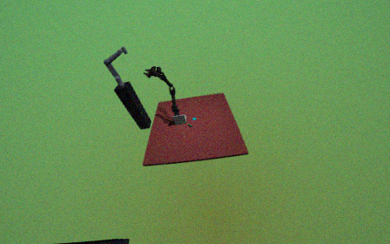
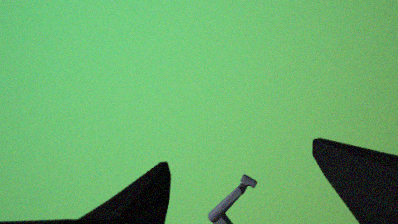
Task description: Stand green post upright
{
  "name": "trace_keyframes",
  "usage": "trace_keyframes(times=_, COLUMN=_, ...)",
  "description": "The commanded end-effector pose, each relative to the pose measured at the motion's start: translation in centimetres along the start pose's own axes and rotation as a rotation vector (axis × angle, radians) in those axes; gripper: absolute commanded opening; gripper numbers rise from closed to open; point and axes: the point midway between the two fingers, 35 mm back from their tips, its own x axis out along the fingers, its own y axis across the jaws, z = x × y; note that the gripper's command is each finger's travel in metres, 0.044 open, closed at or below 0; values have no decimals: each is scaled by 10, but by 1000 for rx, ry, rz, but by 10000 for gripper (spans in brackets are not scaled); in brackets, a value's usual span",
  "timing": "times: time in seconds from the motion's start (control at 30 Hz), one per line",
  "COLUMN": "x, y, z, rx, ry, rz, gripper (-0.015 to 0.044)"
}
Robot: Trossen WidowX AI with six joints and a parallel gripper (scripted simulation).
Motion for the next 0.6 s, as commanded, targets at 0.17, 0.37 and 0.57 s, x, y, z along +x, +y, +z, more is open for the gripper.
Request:
trace_keyframes(times=0.17, x=2, y=35, z=-43, rx=-5, ry=117, rz=64, gripper=243)
trace_keyframes(times=0.37, x=0, y=105, z=-115, rx=-94, ry=287, rz=254, gripper=233)
trace_keyframes(times=0.57, x=-23, y=169, z=-188, rx=-187, ry=452, rz=444, gripper=233)
